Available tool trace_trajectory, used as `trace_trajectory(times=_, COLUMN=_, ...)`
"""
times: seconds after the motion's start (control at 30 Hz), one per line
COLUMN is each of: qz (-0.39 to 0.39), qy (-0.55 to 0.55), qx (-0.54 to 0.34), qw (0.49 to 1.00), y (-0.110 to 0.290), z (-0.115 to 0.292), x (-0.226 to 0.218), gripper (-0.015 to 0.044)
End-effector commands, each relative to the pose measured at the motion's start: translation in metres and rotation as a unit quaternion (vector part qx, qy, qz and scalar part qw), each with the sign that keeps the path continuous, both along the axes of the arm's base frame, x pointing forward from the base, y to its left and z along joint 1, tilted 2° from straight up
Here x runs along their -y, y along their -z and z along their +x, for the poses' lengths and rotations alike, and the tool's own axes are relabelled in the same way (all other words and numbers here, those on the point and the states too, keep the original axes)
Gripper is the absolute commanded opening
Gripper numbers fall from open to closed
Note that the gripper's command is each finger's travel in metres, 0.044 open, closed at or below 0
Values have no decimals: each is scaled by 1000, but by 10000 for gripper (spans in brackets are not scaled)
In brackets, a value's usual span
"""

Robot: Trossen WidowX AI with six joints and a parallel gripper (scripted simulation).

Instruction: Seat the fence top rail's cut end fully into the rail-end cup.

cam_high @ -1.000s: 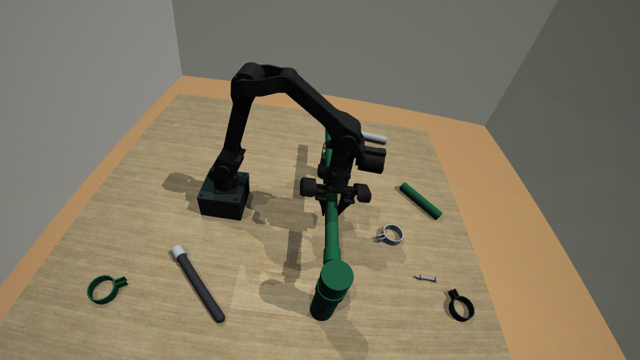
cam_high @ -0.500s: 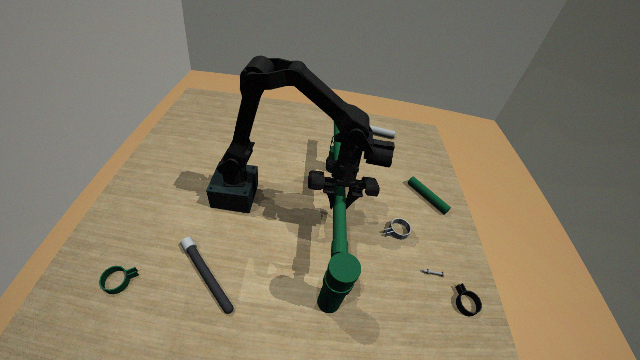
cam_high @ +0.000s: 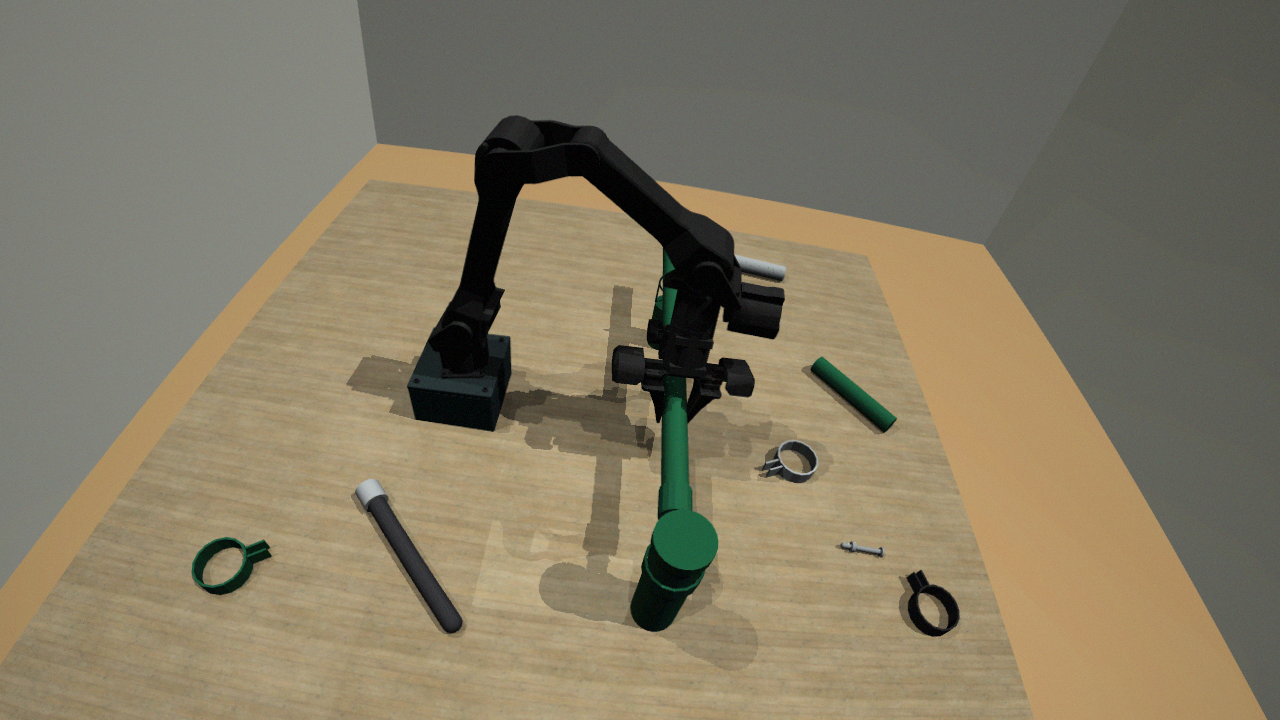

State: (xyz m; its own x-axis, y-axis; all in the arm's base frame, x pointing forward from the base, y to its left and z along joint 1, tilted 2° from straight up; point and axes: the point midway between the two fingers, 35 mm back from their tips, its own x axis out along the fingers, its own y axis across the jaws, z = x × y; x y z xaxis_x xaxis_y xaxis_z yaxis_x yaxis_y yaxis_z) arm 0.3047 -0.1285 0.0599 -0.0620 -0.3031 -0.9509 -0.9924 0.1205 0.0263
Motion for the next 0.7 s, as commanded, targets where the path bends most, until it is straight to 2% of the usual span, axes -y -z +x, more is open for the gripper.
trace_trajectory(times=0.0, qz=-1, qy=0, qx=0, qw=1000, y=0, z=0, x=0, gripper=0)
trace_trajectory(times=0.67, qz=-4, qy=0, qx=-1, qw=1000, y=-2, z=0, x=1, gripper=0)
